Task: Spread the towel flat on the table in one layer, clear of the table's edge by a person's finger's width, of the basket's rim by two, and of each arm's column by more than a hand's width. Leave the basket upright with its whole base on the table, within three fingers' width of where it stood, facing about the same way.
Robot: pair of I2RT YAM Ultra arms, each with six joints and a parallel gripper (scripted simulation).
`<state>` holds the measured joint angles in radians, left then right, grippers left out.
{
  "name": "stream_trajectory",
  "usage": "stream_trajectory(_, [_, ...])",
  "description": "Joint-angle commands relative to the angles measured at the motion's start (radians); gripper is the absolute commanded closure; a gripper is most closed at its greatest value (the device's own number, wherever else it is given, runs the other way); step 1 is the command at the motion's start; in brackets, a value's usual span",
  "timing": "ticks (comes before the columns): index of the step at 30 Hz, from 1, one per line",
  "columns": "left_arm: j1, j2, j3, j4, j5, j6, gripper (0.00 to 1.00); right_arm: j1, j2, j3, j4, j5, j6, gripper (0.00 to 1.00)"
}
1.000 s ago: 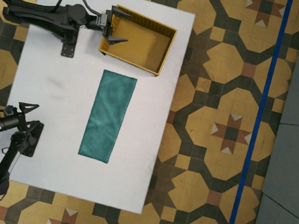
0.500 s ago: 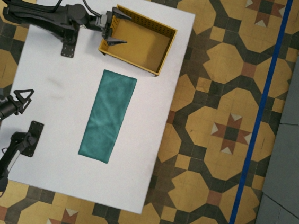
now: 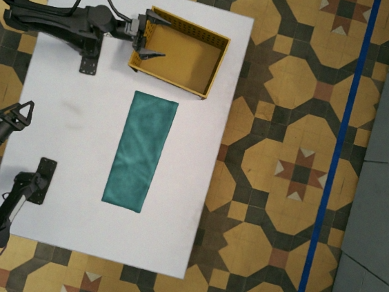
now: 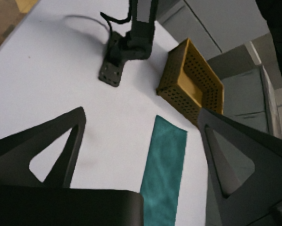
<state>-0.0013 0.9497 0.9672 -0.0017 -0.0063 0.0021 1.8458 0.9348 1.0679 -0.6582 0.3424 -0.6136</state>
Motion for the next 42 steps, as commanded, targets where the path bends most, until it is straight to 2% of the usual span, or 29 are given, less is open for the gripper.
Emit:
stream_trajectory(1, [0.001,-0.001,0.008,0.007,0.006,-0.002,0.00,0.001,0.011,0.041,0.130,-0.087,0.153,0.00])
stream_trajectory(4, [0.001,-0.001,0.008,0.007,0.006,-0.002,0.00,-0.008,0.002,0.019,0.164,-0.105,0.178,0.00])
stream_trajectory(5, [0.001,-0.001,0.008,0.007,0.006,-0.002,0.00,-0.030,-0.027,-0.043,0.255,-0.146,0.243,0.00])
stream_trajectory(7, [0.001,-0.001,0.008,0.007,0.006,-0.002,0.00,0.000,0.012,0.027,0.272,-0.171,0.309,0.00])
stream_trajectory(10, [0.001,-0.001,0.008,0.007,0.006,-0.002,0.00,-0.021,-0.007,-0.020,0.361,-0.223,0.385,0.00])
stream_trajectory(12, [0.001,-0.001,0.008,0.007,0.006,-0.002,0.00,0.009,0.047,0.029,0.399,-0.248,0.464,0.00])
stream_trajectory(16, [0.001,-0.001,0.008,0.007,0.006,-0.002,0.00,-0.024,-0.001,-0.034,0.524,-0.324,0.564,0.00])
stream_trajectory(18, [0.001,-0.001,0.008,0.007,0.006,-0.002,0.00,-0.057,-0.018,-0.090,0.609,-0.193,0.612,0.00])
stream_trajectory(19, [0.001,-0.001,0.008,0.007,0.006,-0.002,0.00,-0.126,-0.009,-0.099,0.622,-0.258,0.606,0.00])
stream_trajectory(21, [0.001,-0.001,0.008,0.007,0.006,-0.002,0.00,-0.126,-0.009,-0.099,0.622,-0.258,0.606,0.00])
stream_trajectory(22, [0.001,-0.001,0.008,0.007,0.006,-0.002,0.00,-0.208,0.022,-0.108,0.648,-0.329,0.612,0.00])
stream_trajectory(24, [0.001,-0.001,0.008,0.007,0.006,-0.002,0.00,-0.219,0.013,-0.120,0.660,-0.159,0.617,0.00])
stream_trajectory(26, [0.001,-0.001,0.008,0.007,0.006,-0.002,0.00,-0.374,0.006,-0.083,0.660,-0.315,0.609,0.00])
stream_trajectory(27, [0.001,-0.001,0.008,0.007,0.006,-0.002,0.00,-0.385,0.014,-0.080,0.665,-0.328,0.612,0.00])
stream_trajectory(28, [0.001,-0.001,0.008,0.007,0.006,-0.002,0.00,-0.384,0.008,-0.082,0.669,-0.219,0.617,0.00])
stream_trajectory(29, [0.001,-0.001,0.008,0.007,0.006,-0.002,0.00,-0.399,0.014,-0.082,0.670,-0.155,0.618,0.00])
stream_trajectory(31, [0.001,-0.001,0.008,0.007,0.006,-0.002,0.00,-0.559,0.012,-0.081,0.666,-0.317,0.614,0.00])
stream_trajectory(32, [0.001,-0.001,0.008,0.007,0.006,-0.002,0.00,-0.568,0.019,-0.078,0.670,-0.329,0.616,0.00])
stream_trajectory(33, [0.001,-0.001,0.008,0.007,0.006,-0.002,0.00,-0.566,0.012,-0.080,0.671,-0.218,0.618,0.00])
stream_trajectory(34, [0.001,-0.001,0.008,0.007,0.006,-0.002,0.00,-0.580,0.017,-0.080,0.671,-0.153,0.618,0.00])
stream_trajectory(36, [0.001,-0.001,0.008,0.007,0.006,-0.002,0.00,-0.741,0.014,-0.081,0.668,-0.317,0.616,0.00])
stream_trajectory(39, [0.001,-0.001,0.008,0.007,0.006,-0.002,0.00,-0.761,0.028,-0.073,0.674,-0.343,0.619,0.00])
stream_trajectory(40, [0.001,-0.001,0.008,0.007,0.006,-0.002,0.00,-0.756,0.014,-0.076,0.674,-0.227,0.619,0.00])
stream_trajectory(41, [0.001,-0.001,0.008,0.007,0.006,-0.002,0.00,-0.768,0.022,-0.077,0.673,-0.159,0.615,0.00])
stream_trajectory(42, [0.001,-0.001,0.008,0.007,0.006,-0.002,0.00,-0.849,0.000,-0.078,0.669,-0.252,0.616,0.00])
